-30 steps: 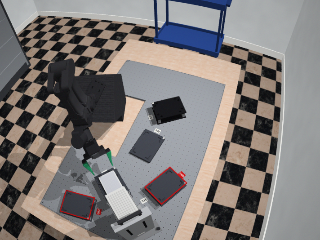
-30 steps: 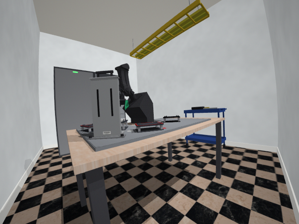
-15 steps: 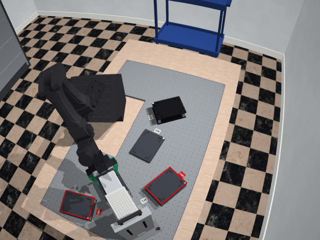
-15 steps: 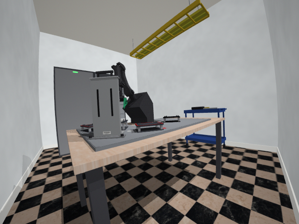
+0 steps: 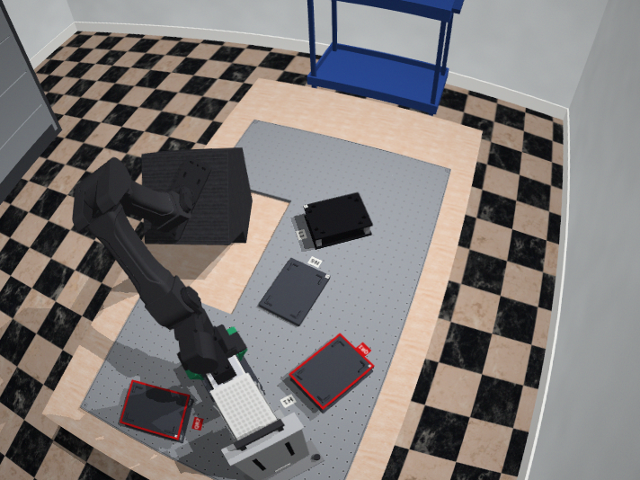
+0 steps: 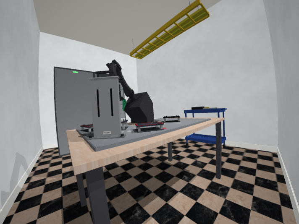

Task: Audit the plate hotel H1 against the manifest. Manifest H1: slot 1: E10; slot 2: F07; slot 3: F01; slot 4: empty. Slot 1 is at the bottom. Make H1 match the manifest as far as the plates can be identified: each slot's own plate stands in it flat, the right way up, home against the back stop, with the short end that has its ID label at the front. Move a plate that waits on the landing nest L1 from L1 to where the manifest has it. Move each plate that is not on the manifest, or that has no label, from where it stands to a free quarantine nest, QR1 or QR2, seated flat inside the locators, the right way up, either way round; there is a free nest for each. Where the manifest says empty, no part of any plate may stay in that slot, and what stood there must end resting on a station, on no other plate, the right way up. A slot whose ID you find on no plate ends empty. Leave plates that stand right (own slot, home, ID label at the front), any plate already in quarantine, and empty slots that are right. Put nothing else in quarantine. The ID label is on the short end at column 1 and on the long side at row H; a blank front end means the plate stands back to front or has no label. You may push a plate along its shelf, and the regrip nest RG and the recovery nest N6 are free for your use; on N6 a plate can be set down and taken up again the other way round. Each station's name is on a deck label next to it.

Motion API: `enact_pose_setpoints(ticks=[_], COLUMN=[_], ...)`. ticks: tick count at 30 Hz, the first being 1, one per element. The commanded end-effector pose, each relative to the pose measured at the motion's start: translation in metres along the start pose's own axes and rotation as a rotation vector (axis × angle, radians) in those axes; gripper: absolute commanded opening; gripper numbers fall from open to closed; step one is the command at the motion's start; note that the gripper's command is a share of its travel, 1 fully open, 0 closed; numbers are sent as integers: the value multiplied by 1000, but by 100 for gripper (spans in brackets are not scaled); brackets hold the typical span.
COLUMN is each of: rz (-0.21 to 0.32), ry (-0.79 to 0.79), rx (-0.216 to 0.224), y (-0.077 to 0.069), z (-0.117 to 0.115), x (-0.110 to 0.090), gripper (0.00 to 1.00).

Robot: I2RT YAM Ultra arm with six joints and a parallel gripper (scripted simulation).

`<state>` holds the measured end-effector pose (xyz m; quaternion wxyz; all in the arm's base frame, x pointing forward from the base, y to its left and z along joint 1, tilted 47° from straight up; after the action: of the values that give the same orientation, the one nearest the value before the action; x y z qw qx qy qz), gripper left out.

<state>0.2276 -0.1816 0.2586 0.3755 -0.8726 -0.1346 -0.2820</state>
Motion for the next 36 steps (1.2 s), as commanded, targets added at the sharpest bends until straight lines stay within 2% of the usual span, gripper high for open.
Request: enact_pose_setpoints(ticks=[1,7,10,12,15,18,19,27,31,34,35,36], rz=[143,134,149,127,145,141,162,149,161,152,134,147], ry=[6,10,19,27,3,7,2,7,1,6,-1,-3], rx=[41,36,39,29,45,41,49,42,50,43,47,52], y=[0,-2,6,9,16,14,20,29,36,36,34,38], z=[4,2,0,-2,6,5,7,5,9,6,8,9], x=[-2,-1,-5,-2,-9,-12,-16,-13,-18,-15,-10,-14], gripper=[100,100,100,100,100,100,100,100,100,100,100,100])
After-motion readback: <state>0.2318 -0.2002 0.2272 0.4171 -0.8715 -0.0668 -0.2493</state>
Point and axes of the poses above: the point where the finger pads meet when closed, its own y axis out along the fingers, its own z axis across the jaws, x = y × z, the point moved 9 cm from there along -y, back along the fingers, and after that the axes turned 13 degrees about -y, right-handed, at the moved point
